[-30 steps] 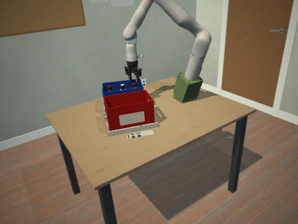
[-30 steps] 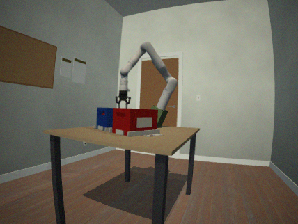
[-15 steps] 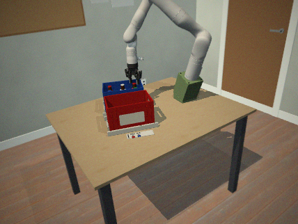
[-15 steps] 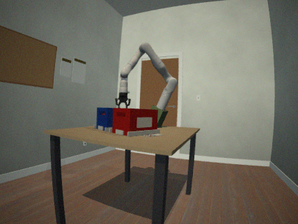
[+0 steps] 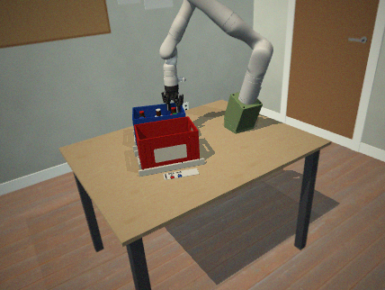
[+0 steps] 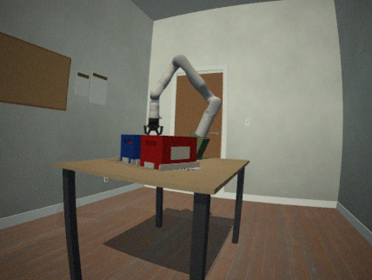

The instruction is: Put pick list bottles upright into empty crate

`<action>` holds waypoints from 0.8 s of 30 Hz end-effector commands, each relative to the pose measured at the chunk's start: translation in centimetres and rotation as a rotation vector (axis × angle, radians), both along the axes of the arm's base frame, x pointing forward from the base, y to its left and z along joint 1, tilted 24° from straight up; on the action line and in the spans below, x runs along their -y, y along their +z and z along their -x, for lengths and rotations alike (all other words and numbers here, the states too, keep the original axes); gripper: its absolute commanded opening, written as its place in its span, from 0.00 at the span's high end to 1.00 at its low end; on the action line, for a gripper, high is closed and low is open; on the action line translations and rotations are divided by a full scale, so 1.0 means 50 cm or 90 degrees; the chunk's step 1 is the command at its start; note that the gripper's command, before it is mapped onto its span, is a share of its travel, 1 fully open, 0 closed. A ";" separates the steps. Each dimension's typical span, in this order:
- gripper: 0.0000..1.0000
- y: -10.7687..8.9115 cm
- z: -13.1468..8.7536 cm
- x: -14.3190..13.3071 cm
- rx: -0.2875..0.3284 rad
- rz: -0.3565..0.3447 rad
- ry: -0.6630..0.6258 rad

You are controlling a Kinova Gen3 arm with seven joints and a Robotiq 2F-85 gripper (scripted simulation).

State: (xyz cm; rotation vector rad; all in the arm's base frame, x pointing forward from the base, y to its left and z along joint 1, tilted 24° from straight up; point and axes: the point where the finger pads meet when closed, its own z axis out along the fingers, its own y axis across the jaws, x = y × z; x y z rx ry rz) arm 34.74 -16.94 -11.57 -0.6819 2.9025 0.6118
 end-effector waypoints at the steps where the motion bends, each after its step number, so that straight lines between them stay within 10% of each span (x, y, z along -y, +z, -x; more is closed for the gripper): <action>1: 0.33 -0.004 -0.001 -0.001 0.001 0.001 0.000; 10: 0.33 -0.004 -0.001 -0.001 0.001 0.001 0.000; 11: 0.52 0.003 -0.001 0.002 0.001 0.001 0.000; 24: 0.52 0.003 -0.001 0.002 0.001 0.001 0.000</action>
